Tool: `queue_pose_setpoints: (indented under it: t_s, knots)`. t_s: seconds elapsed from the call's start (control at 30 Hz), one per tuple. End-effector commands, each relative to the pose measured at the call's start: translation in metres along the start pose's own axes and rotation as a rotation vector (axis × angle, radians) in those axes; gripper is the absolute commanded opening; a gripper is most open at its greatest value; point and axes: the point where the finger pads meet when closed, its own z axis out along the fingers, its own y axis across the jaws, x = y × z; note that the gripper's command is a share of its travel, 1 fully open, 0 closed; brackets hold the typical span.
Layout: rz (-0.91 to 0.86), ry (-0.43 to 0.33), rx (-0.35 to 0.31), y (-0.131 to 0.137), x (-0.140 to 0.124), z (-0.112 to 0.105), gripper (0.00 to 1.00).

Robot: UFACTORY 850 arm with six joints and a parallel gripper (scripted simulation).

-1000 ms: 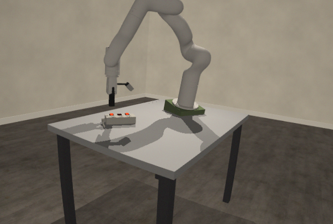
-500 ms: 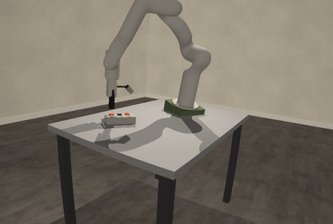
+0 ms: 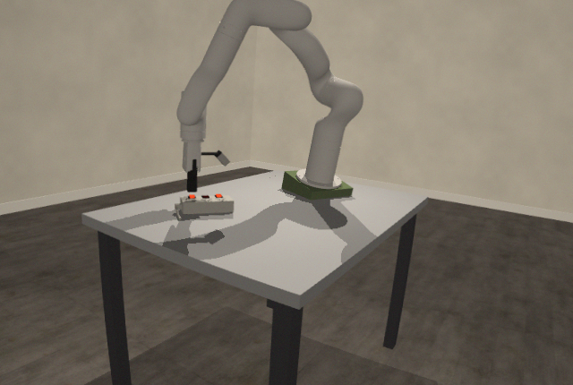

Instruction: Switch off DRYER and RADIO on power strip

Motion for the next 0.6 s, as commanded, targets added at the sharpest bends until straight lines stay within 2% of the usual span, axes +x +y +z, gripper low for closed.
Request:
queue_pose_setpoints:
  t_s: [0.0,0.57]
  knots:
    - [0.000,-0.002,-0.001,0.0003,-0.0010,0.0035,0.00]
    - [0.000,-0.002,-0.001,0.0003,-0.0010,0.0071,0.00]
